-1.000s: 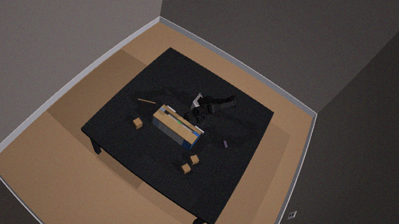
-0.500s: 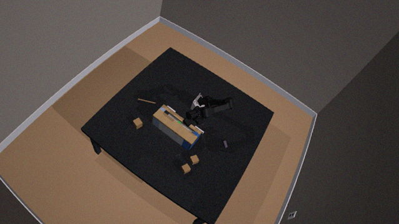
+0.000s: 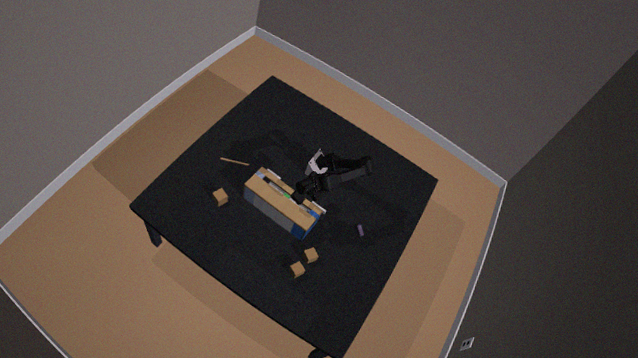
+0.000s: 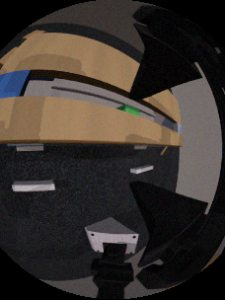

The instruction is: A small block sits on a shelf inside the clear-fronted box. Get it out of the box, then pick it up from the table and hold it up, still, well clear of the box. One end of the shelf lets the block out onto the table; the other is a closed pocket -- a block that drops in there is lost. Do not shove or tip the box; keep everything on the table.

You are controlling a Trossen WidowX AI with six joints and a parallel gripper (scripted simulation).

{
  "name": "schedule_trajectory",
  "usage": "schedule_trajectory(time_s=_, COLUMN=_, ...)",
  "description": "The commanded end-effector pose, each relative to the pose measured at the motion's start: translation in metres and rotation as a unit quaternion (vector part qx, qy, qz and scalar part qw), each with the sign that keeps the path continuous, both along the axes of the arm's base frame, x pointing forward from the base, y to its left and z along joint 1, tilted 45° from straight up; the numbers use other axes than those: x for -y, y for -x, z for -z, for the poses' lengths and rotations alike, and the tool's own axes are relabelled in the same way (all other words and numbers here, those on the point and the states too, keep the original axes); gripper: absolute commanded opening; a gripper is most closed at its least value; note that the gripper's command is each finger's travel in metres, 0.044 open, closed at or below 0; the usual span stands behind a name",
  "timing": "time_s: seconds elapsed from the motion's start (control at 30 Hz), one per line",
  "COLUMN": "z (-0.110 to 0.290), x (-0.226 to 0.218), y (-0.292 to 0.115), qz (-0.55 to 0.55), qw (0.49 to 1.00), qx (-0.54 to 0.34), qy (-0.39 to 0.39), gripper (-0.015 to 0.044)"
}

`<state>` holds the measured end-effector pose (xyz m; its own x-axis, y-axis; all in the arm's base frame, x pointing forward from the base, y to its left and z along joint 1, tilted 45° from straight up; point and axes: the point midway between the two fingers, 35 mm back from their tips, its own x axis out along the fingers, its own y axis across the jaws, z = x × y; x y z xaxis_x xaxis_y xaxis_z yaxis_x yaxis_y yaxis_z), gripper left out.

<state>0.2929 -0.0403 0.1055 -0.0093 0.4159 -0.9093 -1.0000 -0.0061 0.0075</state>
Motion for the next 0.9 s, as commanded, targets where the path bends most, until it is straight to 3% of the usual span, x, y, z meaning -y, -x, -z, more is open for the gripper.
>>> schedule_trajectory(time_s=0.0, z=0.007, x=-0.006, y=0.002, qz=0.001, qw=1.000, qx=-0.003, qy=-0.003, gripper=0.0400)
schedule_trajectory(time_s=0.87, z=0.040, x=-0.032, y=0.008, qz=0.001, qw=1.000, qx=-0.003, qy=-0.004, gripper=0.0400)
